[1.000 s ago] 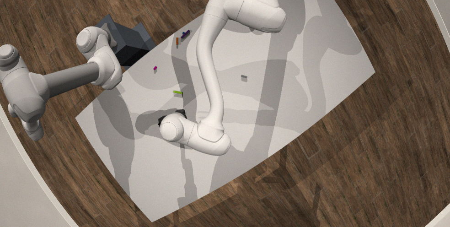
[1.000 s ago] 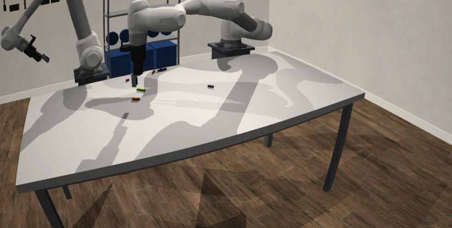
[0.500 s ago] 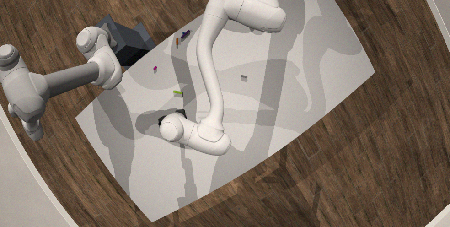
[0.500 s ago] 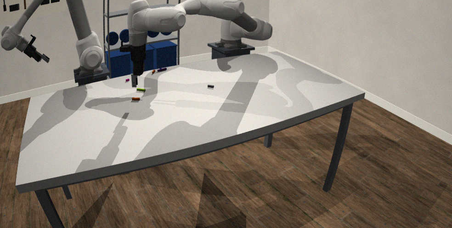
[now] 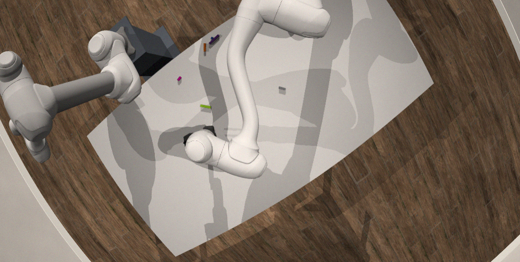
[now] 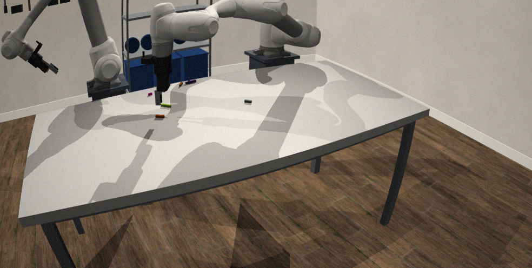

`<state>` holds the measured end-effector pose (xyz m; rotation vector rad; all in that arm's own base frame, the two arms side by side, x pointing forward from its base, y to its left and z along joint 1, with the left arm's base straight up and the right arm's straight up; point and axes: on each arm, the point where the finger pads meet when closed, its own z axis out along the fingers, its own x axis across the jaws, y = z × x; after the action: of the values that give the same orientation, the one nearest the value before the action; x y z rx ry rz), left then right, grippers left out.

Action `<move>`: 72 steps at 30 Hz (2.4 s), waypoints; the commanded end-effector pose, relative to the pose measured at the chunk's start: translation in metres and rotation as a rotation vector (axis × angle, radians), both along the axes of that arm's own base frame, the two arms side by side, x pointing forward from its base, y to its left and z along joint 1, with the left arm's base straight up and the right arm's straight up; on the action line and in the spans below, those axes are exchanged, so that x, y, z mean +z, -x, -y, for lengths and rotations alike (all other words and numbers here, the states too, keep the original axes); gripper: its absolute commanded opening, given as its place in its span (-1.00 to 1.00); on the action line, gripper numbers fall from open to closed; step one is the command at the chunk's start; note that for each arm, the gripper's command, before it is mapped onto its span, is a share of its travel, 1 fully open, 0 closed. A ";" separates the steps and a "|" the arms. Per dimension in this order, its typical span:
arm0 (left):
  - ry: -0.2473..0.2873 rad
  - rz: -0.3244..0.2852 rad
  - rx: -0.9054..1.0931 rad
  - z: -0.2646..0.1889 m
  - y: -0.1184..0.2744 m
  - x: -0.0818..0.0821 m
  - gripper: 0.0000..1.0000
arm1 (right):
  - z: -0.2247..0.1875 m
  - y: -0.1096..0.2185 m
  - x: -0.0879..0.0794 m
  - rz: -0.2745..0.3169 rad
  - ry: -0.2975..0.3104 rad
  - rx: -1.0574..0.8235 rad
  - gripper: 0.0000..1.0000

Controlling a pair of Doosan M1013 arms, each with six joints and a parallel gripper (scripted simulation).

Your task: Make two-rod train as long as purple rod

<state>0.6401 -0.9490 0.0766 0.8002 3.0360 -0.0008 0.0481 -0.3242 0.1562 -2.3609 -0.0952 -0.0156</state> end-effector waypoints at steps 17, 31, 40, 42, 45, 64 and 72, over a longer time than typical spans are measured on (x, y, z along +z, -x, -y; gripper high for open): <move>0.000 -0.003 -0.004 0.000 -0.001 -0.033 0.07 | -0.002 0.004 0.003 -0.003 -0.007 0.008 1.00; 0.001 -0.002 -0.004 0.001 -0.001 -0.043 0.07 | -0.002 0.004 0.003 -0.003 -0.007 0.008 1.00; 0.000 -0.003 -0.004 0.001 -0.001 -0.043 0.07 | -0.002 0.004 0.003 -0.003 -0.007 0.008 1.00; 0.000 -0.003 -0.004 0.001 -0.001 -0.043 0.07 | -0.002 0.004 0.003 -0.003 -0.007 0.008 1.00; 0.000 -0.003 -0.004 0.001 -0.001 -0.043 0.07 | -0.002 0.004 0.003 -0.003 -0.007 0.008 1.00; 0.000 -0.003 -0.004 0.000 -0.001 -0.054 0.07 | -0.002 0.004 0.003 -0.003 -0.007 0.008 1.00; 0.001 -0.002 -0.004 0.001 -0.001 -0.059 0.07 | -0.002 0.004 0.003 -0.003 -0.007 0.008 1.00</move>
<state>0.6406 -0.9497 0.0247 0.8003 3.0359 -0.0008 0.0481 -0.3242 0.1562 -2.3609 -0.0952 -0.0156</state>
